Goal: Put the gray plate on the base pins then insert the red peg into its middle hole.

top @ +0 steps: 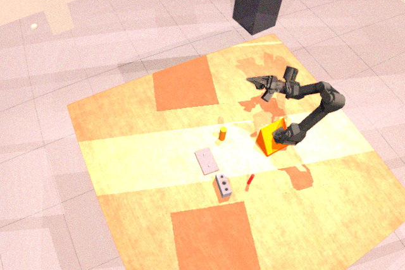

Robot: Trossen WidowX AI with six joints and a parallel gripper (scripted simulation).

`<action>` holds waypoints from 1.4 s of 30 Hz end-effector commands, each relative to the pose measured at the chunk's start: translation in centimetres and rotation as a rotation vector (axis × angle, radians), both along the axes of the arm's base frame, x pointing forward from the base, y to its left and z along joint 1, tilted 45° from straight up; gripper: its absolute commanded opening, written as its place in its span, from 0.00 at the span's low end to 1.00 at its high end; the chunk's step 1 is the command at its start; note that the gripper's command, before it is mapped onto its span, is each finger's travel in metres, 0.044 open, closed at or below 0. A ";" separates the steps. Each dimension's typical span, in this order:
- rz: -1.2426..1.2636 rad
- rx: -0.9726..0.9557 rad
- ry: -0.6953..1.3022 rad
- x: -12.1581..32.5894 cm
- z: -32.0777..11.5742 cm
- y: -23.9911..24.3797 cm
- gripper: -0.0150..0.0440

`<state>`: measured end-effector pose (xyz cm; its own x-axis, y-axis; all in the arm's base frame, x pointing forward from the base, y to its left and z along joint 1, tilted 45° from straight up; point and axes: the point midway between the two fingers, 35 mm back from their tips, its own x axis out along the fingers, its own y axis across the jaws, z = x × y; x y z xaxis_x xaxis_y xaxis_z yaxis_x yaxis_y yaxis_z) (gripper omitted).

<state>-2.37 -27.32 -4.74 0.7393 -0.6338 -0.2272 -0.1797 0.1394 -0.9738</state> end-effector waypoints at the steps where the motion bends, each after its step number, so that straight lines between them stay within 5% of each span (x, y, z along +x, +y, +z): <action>1: 0.000 0.000 0.000 0.0 0.0 0.0 0.98; 11: 0.301 0.398 -0.039 9.0 0.8 -4.4 1.00; 22: 0.517 0.782 0.096 19.4 3.1 -2.8 1.00; 42: 0.766 1.195 0.563 33.9 12.7 9.7 1.00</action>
